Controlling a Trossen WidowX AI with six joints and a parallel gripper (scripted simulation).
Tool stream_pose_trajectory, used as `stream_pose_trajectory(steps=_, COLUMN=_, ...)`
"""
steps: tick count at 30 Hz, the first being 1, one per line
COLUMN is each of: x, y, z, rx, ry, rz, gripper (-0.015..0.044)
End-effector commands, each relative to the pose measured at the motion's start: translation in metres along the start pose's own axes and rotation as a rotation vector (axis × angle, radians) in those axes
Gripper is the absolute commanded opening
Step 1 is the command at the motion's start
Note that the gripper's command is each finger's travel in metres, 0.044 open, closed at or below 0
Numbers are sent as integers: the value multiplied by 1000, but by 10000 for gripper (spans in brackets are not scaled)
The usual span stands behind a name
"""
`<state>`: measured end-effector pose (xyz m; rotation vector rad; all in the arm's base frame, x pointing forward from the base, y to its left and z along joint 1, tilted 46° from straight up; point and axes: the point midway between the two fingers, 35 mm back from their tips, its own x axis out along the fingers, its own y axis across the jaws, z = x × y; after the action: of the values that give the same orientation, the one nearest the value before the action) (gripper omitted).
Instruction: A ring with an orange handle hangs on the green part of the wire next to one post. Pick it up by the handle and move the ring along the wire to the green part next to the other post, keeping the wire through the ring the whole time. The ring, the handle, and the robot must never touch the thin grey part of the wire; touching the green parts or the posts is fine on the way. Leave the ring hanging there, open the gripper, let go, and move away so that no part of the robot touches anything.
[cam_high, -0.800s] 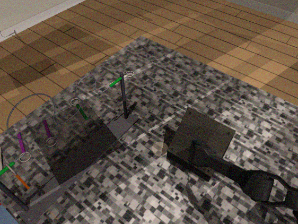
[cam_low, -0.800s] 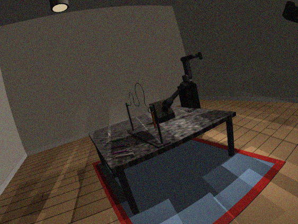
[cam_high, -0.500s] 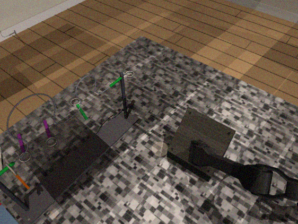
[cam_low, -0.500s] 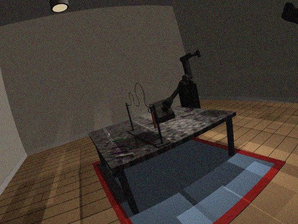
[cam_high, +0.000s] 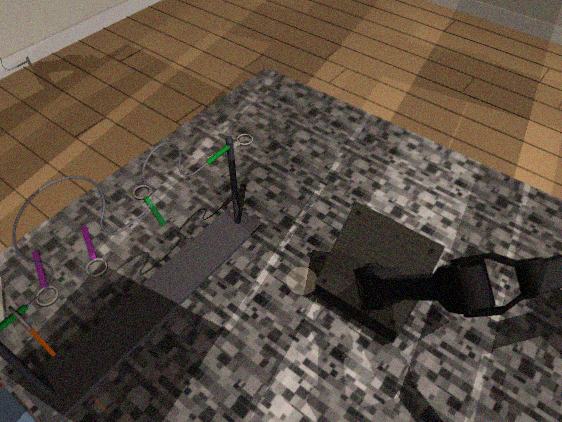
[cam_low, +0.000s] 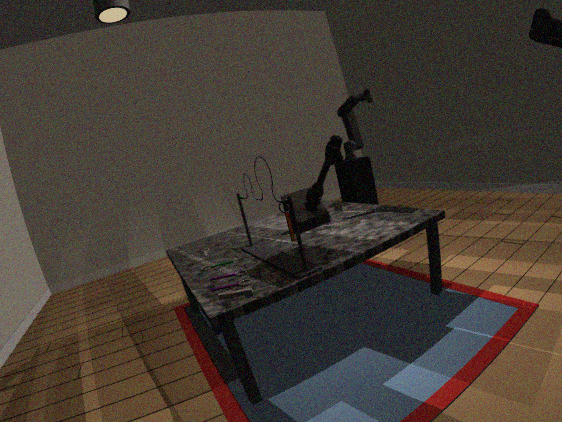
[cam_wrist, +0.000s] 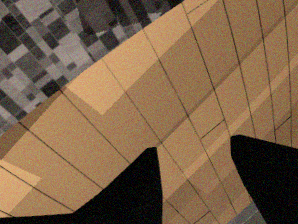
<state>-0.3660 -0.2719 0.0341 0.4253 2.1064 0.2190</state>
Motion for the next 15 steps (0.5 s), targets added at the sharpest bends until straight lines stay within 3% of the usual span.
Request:
stream_pose_trajectory(steps=1, x=-27, y=-20, z=19, rx=-19, ry=25, rz=-70, gripper=160)
stream_pose_trajectory(steps=15, x=-149, y=-74, z=113, rx=-120, ry=114, rz=-383, gripper=160)
